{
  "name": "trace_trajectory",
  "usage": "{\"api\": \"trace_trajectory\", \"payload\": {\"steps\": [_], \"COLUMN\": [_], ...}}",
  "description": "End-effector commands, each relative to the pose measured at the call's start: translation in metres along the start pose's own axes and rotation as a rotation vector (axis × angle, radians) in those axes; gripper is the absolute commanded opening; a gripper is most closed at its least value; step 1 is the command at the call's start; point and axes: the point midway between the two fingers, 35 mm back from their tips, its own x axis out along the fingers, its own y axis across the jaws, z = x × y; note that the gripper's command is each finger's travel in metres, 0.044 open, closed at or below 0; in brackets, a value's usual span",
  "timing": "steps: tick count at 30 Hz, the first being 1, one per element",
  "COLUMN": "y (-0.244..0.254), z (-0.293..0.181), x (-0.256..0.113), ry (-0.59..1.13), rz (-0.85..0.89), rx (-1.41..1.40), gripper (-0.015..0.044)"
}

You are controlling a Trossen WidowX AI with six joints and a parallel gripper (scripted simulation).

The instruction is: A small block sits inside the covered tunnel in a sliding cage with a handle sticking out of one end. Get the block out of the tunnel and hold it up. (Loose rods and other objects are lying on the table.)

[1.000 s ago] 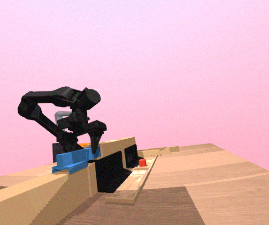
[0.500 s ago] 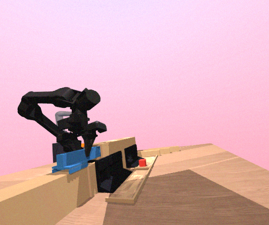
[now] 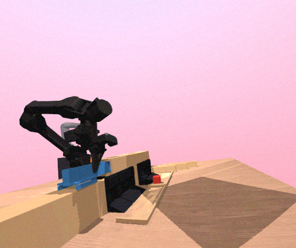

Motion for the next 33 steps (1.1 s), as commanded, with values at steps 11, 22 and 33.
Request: {"api": "trace_trajectory", "payload": {"steps": [11,22,33], "y": [-0.001,0.003,0.005], "z": [-0.007,-0.004,0.009], "x": [0.0,-0.014,-0.031], "ry": [-0.062,-0.026,0.035], "rz": [-0.012,-0.001,0.013], "rx": [0.072,0.038,-0.024], "gripper": [0.0026,0.0315,0.044]}}
